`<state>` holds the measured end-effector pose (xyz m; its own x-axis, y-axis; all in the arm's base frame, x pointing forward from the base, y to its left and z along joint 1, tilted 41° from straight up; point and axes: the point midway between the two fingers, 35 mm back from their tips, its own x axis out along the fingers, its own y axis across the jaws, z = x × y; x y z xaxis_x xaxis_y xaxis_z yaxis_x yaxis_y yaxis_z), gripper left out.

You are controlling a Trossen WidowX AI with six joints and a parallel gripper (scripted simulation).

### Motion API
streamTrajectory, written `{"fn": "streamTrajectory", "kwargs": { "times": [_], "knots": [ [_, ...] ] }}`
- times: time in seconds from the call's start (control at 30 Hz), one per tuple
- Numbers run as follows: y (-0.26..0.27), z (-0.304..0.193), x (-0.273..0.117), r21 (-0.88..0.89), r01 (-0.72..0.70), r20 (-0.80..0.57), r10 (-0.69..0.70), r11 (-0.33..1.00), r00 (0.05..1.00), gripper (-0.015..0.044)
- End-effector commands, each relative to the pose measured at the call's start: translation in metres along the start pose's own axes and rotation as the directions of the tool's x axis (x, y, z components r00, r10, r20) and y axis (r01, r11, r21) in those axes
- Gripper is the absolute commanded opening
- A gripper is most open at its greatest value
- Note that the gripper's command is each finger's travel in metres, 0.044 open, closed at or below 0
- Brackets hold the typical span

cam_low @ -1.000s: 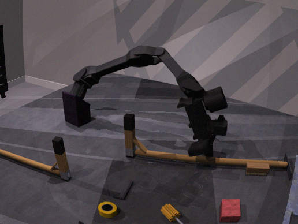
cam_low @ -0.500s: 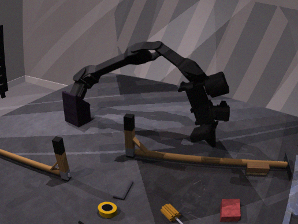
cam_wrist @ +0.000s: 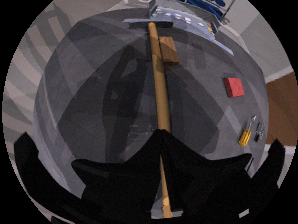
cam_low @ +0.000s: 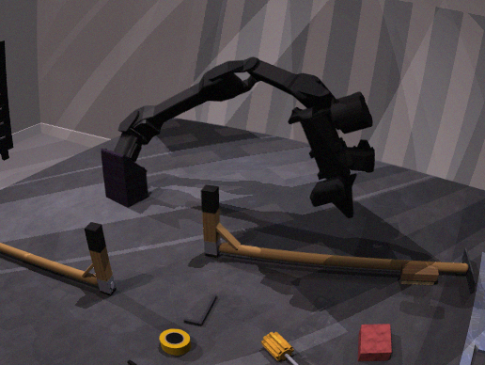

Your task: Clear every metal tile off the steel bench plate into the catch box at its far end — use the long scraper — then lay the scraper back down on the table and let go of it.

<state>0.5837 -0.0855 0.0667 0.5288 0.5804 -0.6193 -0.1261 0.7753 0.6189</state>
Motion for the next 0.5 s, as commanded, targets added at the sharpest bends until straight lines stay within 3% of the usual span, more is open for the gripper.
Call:
{"fn": "streamTrajectory", "kwargs": {
  "times": [0.0,0.47],
  "knots": [
    [0.006,-0.004,-0.007,0.01,0.003,-0.027,-0.003,1.0,1.0,0.0],
    [0.034,-0.045,-0.041,0.106,0.045,-0.22,-0.021,0.993,0.975,0.0]
  ]
}}
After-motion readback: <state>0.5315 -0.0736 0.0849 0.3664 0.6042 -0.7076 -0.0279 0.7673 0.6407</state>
